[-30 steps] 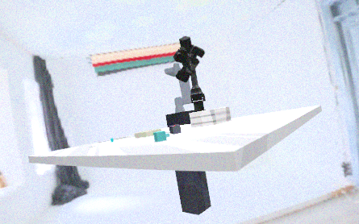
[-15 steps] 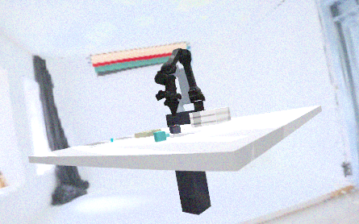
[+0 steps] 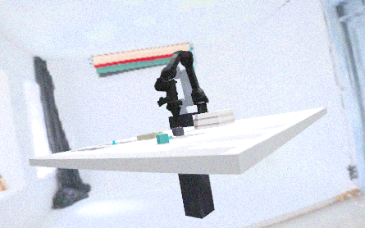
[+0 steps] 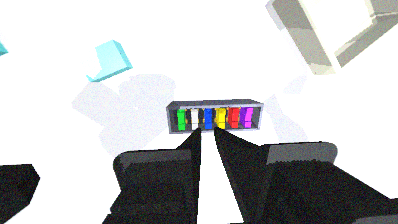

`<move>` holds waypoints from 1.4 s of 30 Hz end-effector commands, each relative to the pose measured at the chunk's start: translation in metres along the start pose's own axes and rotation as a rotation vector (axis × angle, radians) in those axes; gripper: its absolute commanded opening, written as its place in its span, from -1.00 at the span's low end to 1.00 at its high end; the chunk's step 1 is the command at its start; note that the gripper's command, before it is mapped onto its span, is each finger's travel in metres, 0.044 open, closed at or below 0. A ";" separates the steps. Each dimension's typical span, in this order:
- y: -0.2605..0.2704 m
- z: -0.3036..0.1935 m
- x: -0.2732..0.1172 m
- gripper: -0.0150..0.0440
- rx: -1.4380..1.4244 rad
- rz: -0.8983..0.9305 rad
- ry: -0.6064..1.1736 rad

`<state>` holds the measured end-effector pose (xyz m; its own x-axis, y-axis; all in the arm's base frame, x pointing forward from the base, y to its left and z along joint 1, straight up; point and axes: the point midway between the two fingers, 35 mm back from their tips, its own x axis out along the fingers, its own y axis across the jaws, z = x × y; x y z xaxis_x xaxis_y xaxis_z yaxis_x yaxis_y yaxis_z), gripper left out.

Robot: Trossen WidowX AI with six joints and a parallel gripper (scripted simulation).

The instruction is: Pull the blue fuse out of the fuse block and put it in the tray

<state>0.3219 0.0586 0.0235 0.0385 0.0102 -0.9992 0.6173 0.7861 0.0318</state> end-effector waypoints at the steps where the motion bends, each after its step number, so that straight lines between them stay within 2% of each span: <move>1: -0.002 0.000 0.006 -0.25 -0.003 -0.009 0.003; 25: -0.006 0.000 0.029 -0.25 -0.003 -0.009 0.003; 42: -0.006 0.000 0.032 -0.25 -0.003 -0.009 0.003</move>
<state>0.3196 0.0553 -0.0065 0.0317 0.0086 -0.9995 0.6180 0.7858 0.0264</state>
